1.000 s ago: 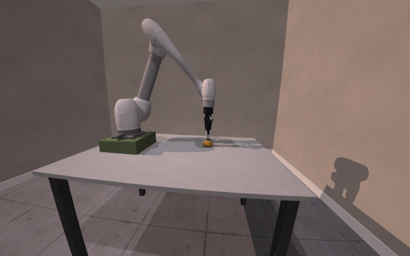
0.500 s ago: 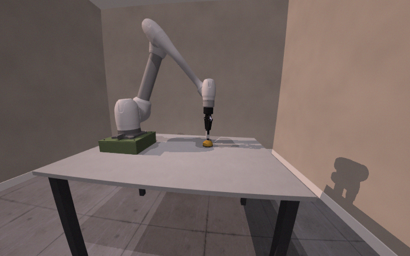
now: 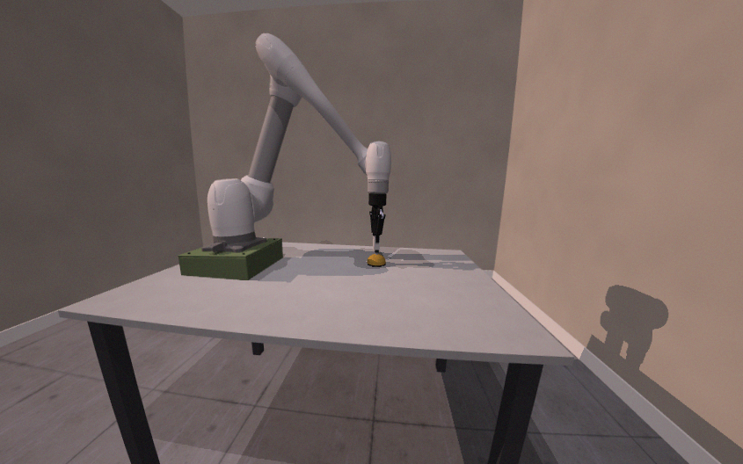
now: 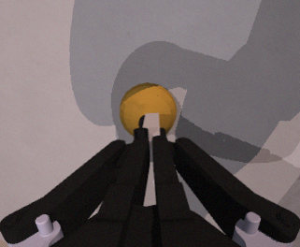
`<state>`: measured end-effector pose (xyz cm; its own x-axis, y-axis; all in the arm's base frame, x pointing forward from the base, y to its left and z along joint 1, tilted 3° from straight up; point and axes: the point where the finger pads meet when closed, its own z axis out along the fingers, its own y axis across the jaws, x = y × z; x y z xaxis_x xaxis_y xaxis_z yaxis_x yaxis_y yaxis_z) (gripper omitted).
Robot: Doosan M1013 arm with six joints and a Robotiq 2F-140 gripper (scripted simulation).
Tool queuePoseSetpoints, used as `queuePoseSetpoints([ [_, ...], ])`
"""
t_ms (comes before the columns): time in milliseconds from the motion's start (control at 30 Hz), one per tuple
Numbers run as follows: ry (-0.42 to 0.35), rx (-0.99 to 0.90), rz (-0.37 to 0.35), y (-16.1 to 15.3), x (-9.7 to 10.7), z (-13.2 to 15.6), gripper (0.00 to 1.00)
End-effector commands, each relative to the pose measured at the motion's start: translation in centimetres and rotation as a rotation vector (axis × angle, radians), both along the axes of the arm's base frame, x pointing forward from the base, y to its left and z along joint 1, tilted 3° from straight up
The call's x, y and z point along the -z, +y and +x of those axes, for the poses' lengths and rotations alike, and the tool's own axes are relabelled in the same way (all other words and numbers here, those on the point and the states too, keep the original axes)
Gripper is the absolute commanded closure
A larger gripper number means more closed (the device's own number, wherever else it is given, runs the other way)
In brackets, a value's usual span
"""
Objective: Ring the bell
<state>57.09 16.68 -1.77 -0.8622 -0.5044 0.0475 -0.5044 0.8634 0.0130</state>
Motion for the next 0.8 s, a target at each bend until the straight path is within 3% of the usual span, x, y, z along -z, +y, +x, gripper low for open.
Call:
queuePoseSetpoints([
  [0, 0.0, 0.0, 0.0, 0.0, -0.3, 0.0, 1.0],
  [767, 0.0, 0.0, 0.0, 0.1, -5.6, 0.3, 1.0],
])
